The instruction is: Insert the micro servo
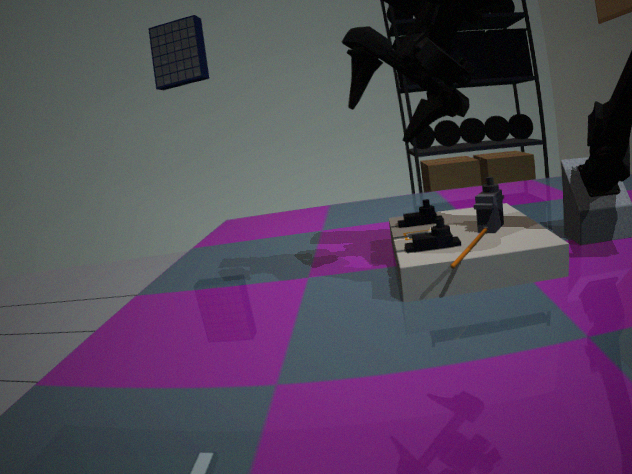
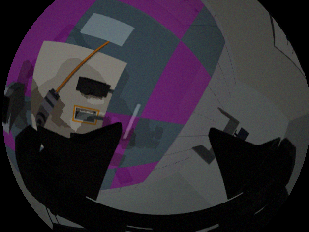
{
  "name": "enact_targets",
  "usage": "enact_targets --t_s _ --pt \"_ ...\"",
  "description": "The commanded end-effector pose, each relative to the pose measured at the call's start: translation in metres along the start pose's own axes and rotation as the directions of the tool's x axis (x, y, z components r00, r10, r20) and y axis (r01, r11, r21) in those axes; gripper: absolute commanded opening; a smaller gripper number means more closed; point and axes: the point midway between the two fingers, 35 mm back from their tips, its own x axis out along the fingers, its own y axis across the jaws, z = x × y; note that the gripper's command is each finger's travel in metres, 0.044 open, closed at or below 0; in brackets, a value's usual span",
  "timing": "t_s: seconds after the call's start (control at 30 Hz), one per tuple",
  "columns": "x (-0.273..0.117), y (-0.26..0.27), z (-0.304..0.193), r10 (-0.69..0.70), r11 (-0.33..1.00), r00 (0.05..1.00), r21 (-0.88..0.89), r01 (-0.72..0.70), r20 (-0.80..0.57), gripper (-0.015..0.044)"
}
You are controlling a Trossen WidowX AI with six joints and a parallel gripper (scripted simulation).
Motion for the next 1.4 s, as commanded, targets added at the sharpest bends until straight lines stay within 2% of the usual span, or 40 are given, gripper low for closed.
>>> enact_targets --t_s 0.0,0.47,1.0,1.37 --pt "0.003 0.026 -0.009 0.081 0.988 0.997 0.135 -0.079 -0.012 0.044" --pt "0.0 0.099 -0.018 0.335 0.81 0.942 0.503 -0.302 0.026 0.044" --pt "-0.021 0.167 -0.001 0.57 0.408 0.796 0.77 -0.49 0.205 0.044" --pt "-0.016 0.171 0.001 0.577 0.389 0.788 0.777 -0.496 0.214 0.044"
